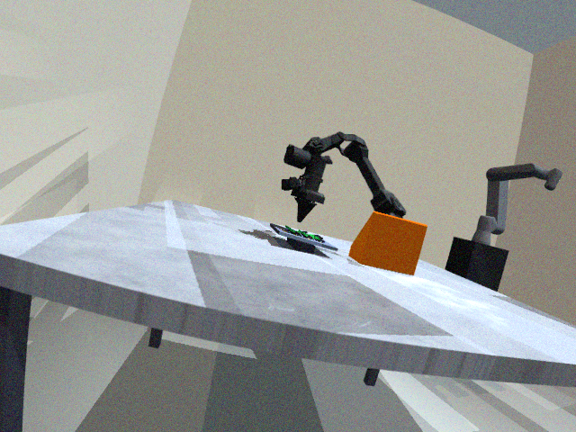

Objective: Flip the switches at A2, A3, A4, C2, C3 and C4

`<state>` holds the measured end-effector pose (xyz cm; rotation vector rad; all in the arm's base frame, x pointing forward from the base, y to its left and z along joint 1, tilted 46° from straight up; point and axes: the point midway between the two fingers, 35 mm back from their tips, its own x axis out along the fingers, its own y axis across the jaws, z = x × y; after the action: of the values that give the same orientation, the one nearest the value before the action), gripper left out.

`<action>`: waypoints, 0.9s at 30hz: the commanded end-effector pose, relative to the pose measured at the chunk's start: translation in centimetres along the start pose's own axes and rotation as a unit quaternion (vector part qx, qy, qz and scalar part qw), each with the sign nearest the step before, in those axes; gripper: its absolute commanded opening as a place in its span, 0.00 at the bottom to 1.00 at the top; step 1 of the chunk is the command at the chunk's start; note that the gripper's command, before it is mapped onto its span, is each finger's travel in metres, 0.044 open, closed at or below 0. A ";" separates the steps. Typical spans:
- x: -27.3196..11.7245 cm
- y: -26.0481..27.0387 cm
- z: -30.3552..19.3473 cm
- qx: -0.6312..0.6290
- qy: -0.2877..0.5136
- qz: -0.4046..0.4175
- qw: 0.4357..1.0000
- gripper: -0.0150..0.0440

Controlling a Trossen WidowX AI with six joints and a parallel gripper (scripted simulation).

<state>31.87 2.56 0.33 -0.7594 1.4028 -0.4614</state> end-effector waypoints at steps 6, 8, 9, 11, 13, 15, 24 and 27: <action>-3.6 -0.9 1.0 0.008 -0.004 0.003 1.000 0.25; -3.6 -2.4 2.1 0.008 -0.004 0.002 1.000 0.25; -3.6 -2.6 2.2 0.008 -0.004 0.002 1.000 0.25; -3.6 -2.6 2.2 0.008 -0.004 0.002 1.000 0.25; -3.3 -2.6 2.2 0.008 -0.003 0.002 1.000 0.25; -1.2 -2.6 2.3 0.008 0.005 0.002 1.000 0.25; -0.1 -2.6 2.3 0.008 0.009 0.002 1.000 0.25; -0.1 -2.6 2.3 0.008 0.009 0.002 1.000 0.25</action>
<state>34.70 1.54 2.45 -0.7301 1.4082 -0.4763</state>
